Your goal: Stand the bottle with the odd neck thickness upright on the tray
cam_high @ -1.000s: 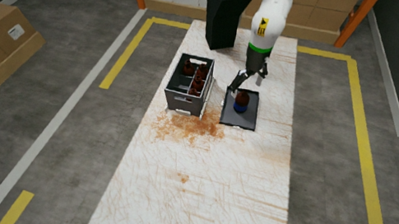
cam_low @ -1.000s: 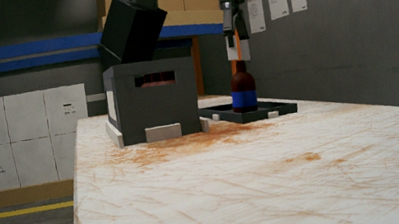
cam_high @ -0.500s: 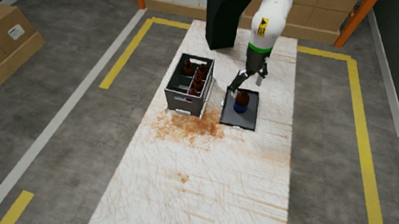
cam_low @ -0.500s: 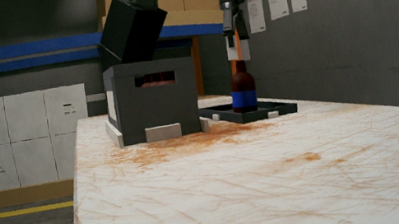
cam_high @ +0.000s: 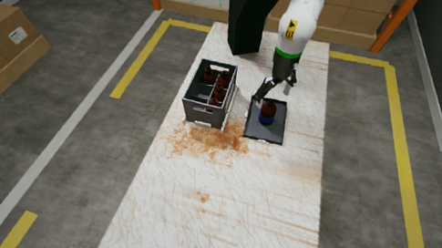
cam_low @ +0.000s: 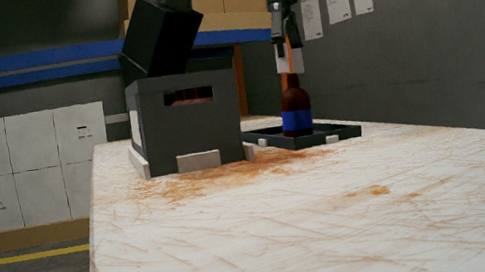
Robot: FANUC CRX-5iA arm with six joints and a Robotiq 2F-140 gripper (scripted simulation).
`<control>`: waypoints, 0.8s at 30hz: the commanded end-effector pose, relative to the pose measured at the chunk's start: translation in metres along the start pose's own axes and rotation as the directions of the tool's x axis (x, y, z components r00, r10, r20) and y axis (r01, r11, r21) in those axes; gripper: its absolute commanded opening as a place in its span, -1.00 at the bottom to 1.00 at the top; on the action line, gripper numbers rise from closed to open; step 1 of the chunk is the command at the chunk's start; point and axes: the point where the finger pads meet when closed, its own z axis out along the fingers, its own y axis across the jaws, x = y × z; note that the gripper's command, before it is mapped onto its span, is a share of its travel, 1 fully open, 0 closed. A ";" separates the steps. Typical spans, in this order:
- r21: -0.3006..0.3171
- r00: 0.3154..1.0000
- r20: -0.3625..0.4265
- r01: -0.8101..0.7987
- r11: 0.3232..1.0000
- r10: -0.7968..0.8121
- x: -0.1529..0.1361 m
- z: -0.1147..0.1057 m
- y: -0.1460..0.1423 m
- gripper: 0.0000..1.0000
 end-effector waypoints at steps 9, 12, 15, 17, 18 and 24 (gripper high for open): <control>0.000 1.000 0.001 0.000 1.000 0.000 0.000 0.000 0.000 1.00; 0.000 1.000 0.001 0.000 1.000 0.000 0.000 -0.001 0.000 1.00; 0.001 1.000 0.001 0.000 1.000 0.000 0.000 -0.001 0.000 1.00; 0.001 1.000 0.001 0.000 1.000 0.000 -0.001 -0.001 0.000 1.00; 0.001 1.000 0.001 0.000 1.000 0.000 -0.001 -0.001 0.000 1.00; 0.001 1.000 0.001 0.000 1.000 0.000 -0.001 -0.004 0.000 1.00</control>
